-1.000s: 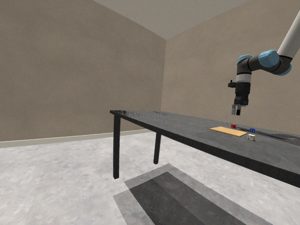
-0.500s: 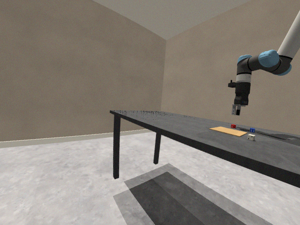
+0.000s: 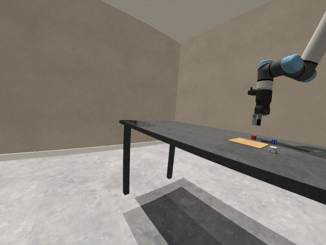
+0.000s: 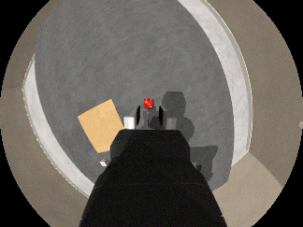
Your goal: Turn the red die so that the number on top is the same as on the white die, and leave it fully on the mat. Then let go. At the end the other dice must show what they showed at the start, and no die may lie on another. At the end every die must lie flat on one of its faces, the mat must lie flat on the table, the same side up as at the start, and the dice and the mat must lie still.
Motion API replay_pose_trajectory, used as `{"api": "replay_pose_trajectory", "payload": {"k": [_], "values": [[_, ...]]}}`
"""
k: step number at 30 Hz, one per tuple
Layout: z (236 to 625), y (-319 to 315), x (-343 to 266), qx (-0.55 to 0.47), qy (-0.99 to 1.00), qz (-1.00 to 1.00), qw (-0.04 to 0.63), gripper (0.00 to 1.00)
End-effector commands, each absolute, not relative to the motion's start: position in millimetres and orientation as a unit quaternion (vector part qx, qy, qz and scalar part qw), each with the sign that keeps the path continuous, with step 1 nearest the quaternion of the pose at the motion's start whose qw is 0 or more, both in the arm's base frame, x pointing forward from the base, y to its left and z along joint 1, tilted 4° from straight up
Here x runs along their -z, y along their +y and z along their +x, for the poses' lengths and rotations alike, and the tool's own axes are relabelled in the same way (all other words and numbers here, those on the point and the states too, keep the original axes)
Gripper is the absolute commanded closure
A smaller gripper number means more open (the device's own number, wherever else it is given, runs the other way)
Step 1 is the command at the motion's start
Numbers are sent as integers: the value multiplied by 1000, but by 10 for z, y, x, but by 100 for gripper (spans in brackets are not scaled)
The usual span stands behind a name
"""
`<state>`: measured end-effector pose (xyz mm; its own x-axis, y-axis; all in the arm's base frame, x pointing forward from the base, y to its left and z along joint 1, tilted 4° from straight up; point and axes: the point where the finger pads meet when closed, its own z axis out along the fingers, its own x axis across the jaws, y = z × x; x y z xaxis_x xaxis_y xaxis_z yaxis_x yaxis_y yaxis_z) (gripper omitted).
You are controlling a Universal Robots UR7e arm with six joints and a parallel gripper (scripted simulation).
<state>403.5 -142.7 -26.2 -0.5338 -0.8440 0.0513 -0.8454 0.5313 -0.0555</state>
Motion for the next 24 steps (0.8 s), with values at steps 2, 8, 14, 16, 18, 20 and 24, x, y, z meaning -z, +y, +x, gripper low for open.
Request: {"api": "replay_pose_trajectory", "payload": {"k": [2, 8, 14, 16, 18, 20, 24], "values": [[4038, -1429, 258, -37, -875, 483, 9, 30], [4038, -1429, 261, -37, -875, 482, 9, 30], [4040, -1430, 283, -37, -877, 478, 9, 30], [4040, -1431, 297, -37, -879, 476, 9, 30], [4041, -1432, 314, -37, -880, 474, 9, 30], [4042, -1432, 325, -37, -880, 474, 9, 30], [4044, -1434, 360, -37, -880, 474, 9, 30]]}}
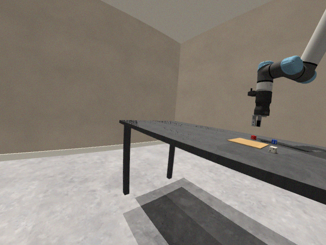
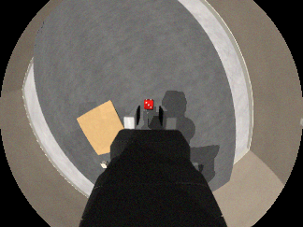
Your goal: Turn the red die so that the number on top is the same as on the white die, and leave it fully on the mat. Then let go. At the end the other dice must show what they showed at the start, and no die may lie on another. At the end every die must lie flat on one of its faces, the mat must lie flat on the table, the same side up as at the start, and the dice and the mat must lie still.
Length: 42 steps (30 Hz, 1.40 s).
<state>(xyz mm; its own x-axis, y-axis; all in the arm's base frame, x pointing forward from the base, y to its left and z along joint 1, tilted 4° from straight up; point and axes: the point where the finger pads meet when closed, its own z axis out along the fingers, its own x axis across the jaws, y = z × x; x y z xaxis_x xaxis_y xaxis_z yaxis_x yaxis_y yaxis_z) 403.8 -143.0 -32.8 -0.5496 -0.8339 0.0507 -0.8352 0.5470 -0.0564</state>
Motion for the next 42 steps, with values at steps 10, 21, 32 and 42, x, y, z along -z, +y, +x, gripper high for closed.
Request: {"api": "replay_pose_trajectory", "payload": {"k": [10, 21, 32, 42], "values": [[4052, -1442, 512, -37, -880, 474, 9, 30], [4060, -1449, 653, -37, -880, 474, 9, 30], [4065, -1454, 751, -37, -880, 474, 9, 30], [4067, -1456, 788, -37, -880, 474, 9, 30]]}}
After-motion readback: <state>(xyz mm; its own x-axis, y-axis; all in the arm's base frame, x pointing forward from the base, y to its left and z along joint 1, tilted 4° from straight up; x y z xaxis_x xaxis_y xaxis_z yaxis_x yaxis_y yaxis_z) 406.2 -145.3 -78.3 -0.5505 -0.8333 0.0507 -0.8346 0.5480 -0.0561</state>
